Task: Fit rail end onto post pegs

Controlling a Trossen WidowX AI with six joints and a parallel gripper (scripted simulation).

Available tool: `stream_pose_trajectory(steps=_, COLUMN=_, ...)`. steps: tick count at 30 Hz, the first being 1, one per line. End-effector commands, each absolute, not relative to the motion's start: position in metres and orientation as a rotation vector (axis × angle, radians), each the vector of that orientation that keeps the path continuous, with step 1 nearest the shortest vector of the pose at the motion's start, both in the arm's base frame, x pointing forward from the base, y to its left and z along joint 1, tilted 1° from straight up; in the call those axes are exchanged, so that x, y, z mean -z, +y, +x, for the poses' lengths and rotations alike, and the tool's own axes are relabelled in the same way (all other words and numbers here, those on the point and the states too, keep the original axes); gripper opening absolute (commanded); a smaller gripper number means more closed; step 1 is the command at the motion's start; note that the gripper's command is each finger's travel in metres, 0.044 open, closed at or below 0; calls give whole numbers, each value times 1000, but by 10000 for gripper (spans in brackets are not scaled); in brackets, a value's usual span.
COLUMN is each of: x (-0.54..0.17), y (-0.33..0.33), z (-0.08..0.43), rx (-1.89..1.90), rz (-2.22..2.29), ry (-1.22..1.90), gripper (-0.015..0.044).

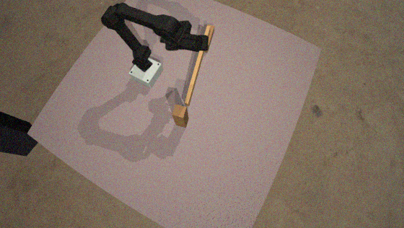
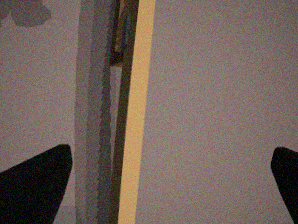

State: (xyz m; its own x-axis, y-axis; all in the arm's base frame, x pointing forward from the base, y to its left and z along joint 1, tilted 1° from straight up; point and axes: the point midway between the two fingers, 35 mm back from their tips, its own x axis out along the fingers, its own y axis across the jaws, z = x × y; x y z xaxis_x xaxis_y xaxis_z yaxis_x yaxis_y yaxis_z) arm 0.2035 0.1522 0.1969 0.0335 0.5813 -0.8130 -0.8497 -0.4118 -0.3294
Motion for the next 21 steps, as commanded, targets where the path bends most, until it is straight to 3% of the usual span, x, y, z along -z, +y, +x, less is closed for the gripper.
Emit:
stream_pose_trajectory(steps=1, x=-147, y=121, z=242, rx=-1570, rz=-1313, ry=551, gripper=440)
stream_pose_trajectory(steps=10, x=-70, y=57, z=282, rx=-1485, rz=-1505, ry=935, gripper=440)
stream_pose_trajectory(steps=21, x=-60, y=47, z=283, rx=-1482, rz=-1532, ry=965, gripper=440)
